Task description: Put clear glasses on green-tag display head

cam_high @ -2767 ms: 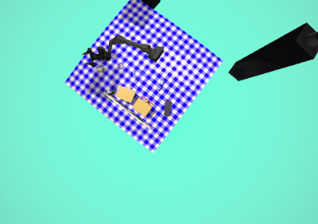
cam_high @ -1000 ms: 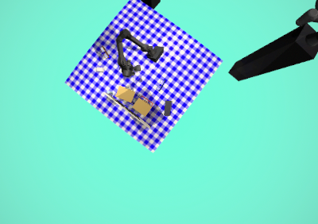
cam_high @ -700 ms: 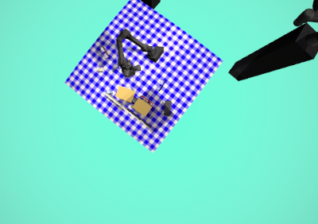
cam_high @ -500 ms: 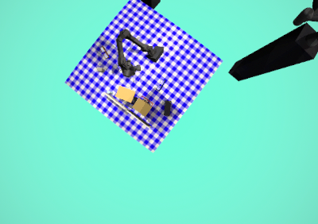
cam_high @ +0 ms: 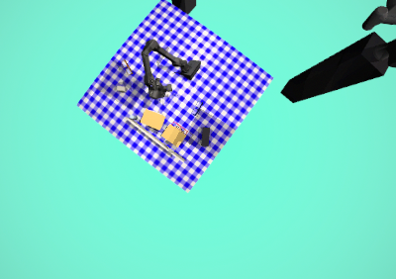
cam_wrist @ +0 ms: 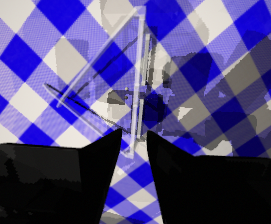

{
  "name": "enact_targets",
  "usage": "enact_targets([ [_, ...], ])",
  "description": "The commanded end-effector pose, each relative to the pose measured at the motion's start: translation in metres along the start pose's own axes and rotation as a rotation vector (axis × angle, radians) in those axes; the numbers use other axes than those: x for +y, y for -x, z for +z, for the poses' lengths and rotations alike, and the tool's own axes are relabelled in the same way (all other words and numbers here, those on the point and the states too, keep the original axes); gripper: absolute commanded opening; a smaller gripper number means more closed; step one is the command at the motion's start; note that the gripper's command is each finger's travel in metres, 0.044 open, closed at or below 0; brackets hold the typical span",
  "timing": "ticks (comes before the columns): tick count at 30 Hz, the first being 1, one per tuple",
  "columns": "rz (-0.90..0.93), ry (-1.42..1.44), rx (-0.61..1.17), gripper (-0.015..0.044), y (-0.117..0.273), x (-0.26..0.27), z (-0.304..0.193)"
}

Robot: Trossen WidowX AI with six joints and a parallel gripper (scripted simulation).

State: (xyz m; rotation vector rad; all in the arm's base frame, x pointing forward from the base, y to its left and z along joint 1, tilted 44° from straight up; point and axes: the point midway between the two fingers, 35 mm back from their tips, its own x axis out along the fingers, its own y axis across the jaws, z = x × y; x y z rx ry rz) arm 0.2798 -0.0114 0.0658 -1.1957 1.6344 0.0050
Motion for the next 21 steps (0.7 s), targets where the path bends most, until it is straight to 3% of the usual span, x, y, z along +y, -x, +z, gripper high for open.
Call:
enact_targets([
  [1,-0.002,0.006,0.005,0.0120,-0.007,0.000,-0.001],
  [21,-0.005,0.005,0.008,0.0120,-0.037,-0.003,-0.003],
])
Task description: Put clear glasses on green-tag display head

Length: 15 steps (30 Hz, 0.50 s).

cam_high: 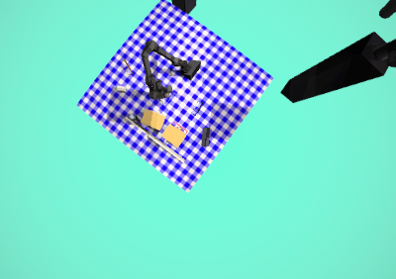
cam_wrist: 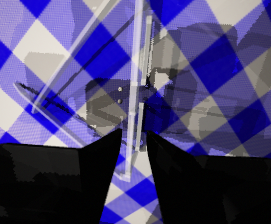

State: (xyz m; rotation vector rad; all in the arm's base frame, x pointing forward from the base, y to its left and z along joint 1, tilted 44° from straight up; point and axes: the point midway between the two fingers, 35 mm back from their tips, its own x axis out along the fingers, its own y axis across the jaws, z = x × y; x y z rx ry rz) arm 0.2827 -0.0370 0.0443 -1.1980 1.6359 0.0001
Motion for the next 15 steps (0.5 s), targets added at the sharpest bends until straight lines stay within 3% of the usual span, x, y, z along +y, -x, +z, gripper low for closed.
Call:
enact_targets([
  [1,-0.002,0.006,0.004,0.0120,-0.0032,0.0005,-0.0011],
  [9,-0.002,0.006,0.004,0.0120,-0.0033,0.0053,-0.0012],
  [15,0.000,0.005,0.002,0.0080,-0.0025,0.0027,-0.0007],
])
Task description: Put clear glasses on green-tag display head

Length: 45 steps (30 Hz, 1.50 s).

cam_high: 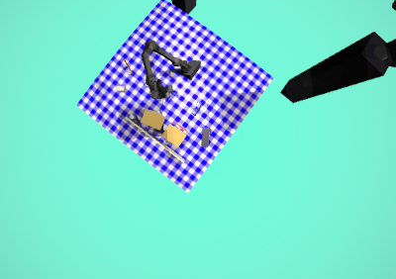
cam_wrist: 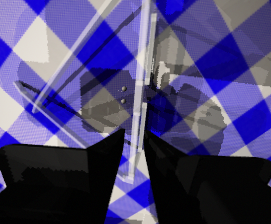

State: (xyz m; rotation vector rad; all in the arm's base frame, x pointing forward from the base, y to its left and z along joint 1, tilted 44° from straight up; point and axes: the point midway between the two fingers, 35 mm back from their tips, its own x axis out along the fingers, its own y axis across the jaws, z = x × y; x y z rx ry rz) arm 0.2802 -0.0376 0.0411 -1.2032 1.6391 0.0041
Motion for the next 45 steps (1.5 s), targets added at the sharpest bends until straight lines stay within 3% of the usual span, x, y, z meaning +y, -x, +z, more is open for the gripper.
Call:
enact_targets([
  [1,0.000,-0.001,0.000,0.0073,0.000,0.000,0.000],
  [12,0.000,-0.001,0.000,0.0000,0.000,0.000,0.000],
  [18,0.000,-0.001,-0.001,0.0000,0.003,-0.001,0.001],
  [38,0.002,0.001,-0.001,0.0000,0.100,-0.002,0.006],
  [45,0.007,-0.029,-0.004,0.0000,0.103,-0.012,0.001],
])
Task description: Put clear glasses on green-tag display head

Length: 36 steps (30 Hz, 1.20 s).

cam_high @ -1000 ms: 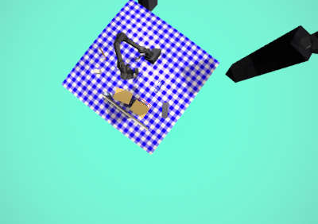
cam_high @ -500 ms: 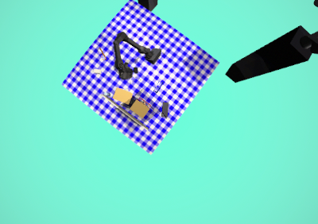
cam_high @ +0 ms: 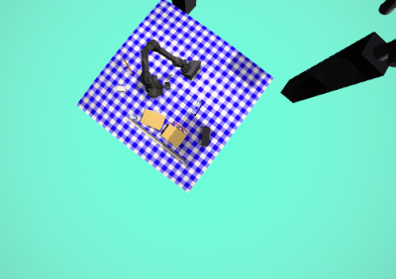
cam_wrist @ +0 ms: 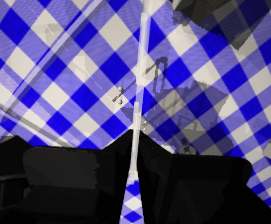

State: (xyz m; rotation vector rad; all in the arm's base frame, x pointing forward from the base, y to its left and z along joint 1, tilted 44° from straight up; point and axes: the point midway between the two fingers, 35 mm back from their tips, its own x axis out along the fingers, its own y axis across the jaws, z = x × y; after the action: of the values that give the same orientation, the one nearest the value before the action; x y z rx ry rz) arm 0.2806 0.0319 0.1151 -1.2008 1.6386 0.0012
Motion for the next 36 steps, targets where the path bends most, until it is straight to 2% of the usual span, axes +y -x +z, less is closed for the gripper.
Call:
enact_targets([
  [1,0.009,-0.038,-0.006,0.0000,0.001,-0.011,-0.006],
  [22,0.018,-0.369,-0.017,0.0000,0.000,-0.113,-0.108],
  [31,-0.007,-0.511,0.002,0.0000,0.004,-0.140,-0.168],
  [36,-0.010,-0.521,0.004,0.0000,0.003,-0.142,-0.172],
])
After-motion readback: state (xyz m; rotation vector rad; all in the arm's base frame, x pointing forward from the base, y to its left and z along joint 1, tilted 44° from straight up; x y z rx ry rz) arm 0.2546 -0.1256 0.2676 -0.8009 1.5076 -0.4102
